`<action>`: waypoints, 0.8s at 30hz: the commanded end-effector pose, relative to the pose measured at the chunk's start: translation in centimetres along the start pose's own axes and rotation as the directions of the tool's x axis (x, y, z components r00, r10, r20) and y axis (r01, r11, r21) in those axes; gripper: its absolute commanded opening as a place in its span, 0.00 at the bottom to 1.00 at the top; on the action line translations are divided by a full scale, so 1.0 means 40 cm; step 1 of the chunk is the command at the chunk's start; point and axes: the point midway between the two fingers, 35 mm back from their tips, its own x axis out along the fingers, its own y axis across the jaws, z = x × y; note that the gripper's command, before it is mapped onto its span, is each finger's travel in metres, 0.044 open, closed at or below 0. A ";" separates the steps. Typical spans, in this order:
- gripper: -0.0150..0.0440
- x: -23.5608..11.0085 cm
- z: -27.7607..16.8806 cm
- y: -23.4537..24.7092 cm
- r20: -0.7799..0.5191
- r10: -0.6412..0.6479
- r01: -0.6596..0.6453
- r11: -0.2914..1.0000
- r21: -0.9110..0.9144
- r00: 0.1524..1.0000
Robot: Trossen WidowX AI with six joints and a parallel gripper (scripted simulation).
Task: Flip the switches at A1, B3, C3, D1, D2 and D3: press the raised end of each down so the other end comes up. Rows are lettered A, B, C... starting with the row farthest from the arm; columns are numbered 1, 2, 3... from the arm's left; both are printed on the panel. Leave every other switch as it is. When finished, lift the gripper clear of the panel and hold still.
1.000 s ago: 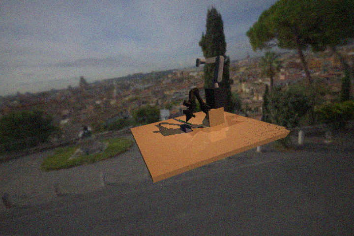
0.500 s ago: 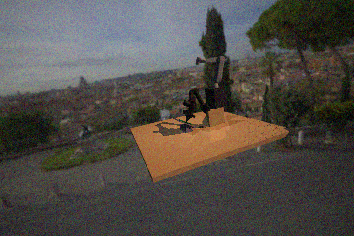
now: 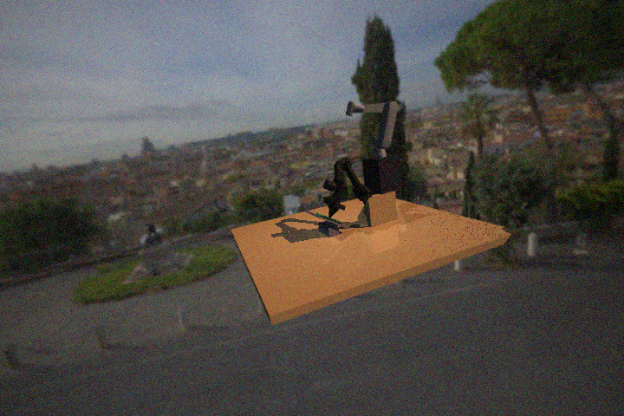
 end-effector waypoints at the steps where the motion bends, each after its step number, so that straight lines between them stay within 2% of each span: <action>1: 0.25 0.003 -0.005 0.002 -0.004 0.003 -0.003 1.000 -0.010 1.000; 24: 0.25 0.004 0.000 0.001 -0.001 0.001 -0.001 1.000 0.000 1.000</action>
